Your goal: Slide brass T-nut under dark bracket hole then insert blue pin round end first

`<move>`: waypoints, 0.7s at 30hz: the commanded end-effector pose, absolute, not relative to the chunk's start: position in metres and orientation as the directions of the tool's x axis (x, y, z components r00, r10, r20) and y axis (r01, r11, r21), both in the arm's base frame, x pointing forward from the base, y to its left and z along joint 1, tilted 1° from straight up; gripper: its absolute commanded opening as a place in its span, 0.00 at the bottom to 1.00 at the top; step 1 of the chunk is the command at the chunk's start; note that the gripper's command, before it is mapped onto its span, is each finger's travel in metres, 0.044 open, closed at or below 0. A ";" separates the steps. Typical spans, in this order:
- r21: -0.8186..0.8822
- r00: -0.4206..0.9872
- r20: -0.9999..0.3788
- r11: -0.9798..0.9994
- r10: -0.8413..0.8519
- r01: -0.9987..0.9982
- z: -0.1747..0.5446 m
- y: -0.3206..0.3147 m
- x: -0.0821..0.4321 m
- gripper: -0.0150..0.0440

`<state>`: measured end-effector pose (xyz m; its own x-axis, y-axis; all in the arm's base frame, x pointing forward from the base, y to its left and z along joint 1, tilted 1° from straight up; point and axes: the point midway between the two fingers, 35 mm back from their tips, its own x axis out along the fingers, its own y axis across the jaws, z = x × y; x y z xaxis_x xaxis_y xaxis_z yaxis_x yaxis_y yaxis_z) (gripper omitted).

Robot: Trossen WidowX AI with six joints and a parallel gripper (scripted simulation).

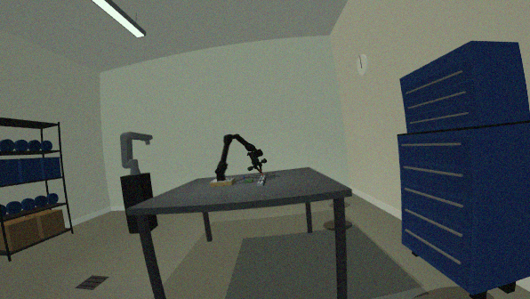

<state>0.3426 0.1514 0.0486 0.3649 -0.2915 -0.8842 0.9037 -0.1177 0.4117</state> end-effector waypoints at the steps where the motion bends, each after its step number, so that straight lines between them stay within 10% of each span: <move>1: 0.403 0.358 -0.888 -0.117 -0.288 0.907 0.050 0.152 0.344 0.00; 21: 0.361 0.317 -0.905 -0.119 -0.283 0.925 0.051 0.151 0.346 0.00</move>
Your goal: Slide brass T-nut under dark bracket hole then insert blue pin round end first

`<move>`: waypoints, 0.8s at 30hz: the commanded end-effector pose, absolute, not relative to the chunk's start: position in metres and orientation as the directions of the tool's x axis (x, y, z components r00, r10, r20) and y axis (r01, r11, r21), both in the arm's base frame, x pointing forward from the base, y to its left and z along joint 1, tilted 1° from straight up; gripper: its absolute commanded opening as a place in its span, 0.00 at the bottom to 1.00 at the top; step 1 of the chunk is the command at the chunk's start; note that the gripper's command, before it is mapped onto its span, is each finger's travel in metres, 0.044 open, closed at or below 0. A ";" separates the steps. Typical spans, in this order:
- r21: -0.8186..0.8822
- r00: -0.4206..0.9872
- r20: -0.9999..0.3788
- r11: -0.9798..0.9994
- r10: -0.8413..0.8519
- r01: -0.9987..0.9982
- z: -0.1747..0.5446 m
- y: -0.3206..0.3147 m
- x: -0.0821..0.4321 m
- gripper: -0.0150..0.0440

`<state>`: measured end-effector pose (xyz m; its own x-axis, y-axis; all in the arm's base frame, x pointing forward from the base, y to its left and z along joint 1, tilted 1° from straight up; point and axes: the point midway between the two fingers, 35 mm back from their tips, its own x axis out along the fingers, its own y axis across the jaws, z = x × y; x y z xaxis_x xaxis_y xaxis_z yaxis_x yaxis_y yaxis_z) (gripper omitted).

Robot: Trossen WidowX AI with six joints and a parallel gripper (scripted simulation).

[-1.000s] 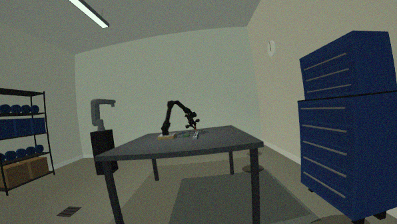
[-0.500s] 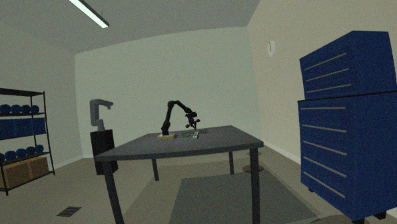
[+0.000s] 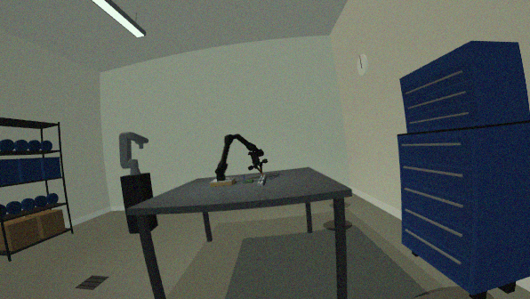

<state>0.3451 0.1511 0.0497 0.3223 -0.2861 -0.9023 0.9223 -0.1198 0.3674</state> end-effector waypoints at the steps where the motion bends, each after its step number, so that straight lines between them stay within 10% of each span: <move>1: 0.359 0.315 -0.906 -0.119 -0.282 0.926 0.051 0.151 0.346 0.00; 24: 0.317 0.274 -0.921 -0.121 -0.277 0.941 0.051 0.151 0.349 0.00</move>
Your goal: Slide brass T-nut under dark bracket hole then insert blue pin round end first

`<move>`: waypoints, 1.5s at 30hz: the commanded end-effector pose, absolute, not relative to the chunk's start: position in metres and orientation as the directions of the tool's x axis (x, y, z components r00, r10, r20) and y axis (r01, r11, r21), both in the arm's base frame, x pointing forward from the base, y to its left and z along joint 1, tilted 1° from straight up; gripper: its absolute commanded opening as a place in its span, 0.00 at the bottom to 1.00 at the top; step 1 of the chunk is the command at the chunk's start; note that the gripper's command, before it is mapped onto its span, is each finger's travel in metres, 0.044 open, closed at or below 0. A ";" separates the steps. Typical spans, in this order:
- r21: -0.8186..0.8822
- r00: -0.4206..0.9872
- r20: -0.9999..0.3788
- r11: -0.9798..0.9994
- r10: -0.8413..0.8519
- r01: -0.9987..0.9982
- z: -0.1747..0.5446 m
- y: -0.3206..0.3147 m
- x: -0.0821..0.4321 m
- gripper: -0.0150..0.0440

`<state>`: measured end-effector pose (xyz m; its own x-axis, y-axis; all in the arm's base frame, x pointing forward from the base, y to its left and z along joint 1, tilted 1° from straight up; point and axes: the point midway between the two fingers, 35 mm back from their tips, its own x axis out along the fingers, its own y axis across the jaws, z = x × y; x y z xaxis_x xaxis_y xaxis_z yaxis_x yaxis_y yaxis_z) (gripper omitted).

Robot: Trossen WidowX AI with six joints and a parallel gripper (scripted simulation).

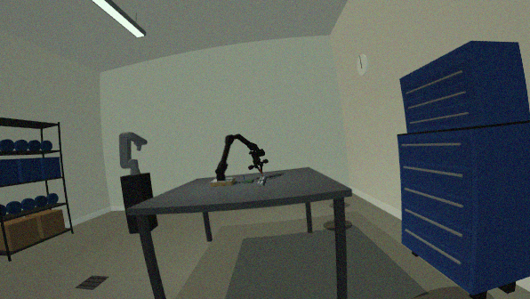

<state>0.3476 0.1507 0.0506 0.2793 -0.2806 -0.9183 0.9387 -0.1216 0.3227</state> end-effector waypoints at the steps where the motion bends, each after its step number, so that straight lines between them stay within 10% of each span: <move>1: 0.315 0.272 -0.922 -0.121 -0.277 0.942 0.051 0.151 0.349 0.00; 45: 0.226 0.188 -0.946 -0.123 -0.266 0.966 0.053 0.150 0.354 0.00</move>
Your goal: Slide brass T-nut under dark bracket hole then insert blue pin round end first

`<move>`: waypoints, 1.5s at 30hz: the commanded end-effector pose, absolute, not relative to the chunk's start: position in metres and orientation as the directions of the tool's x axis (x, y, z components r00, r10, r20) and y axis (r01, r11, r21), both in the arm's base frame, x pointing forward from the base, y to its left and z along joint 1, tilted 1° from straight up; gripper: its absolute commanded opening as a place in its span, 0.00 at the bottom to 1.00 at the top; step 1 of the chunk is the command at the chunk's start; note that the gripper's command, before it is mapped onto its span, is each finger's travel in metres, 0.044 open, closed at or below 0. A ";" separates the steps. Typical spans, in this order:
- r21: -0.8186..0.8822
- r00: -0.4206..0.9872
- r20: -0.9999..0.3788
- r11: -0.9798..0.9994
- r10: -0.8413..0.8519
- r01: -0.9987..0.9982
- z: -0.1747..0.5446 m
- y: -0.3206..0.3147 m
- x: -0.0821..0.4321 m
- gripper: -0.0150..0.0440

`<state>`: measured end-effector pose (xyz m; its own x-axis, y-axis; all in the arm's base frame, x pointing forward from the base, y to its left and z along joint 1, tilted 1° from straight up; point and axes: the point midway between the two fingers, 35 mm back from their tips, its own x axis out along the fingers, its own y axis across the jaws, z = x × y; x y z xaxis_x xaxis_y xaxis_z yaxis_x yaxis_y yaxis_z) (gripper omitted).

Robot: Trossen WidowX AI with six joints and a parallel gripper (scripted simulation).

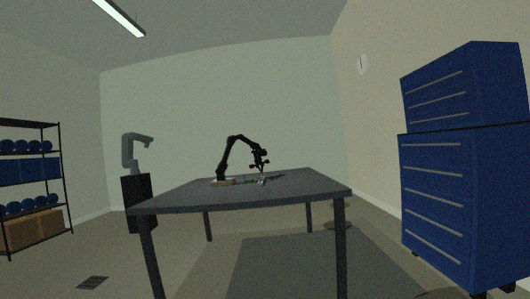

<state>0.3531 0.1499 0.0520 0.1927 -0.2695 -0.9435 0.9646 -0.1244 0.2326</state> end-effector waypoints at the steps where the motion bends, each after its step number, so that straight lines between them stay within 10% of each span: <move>1: 0.224 0.186 -0.946 -0.123 -0.266 0.967 0.053 0.150 0.354 0.00; 45: 0.141 0.105 -0.961 -0.125 -0.255 0.982 0.054 0.149 0.359 0.00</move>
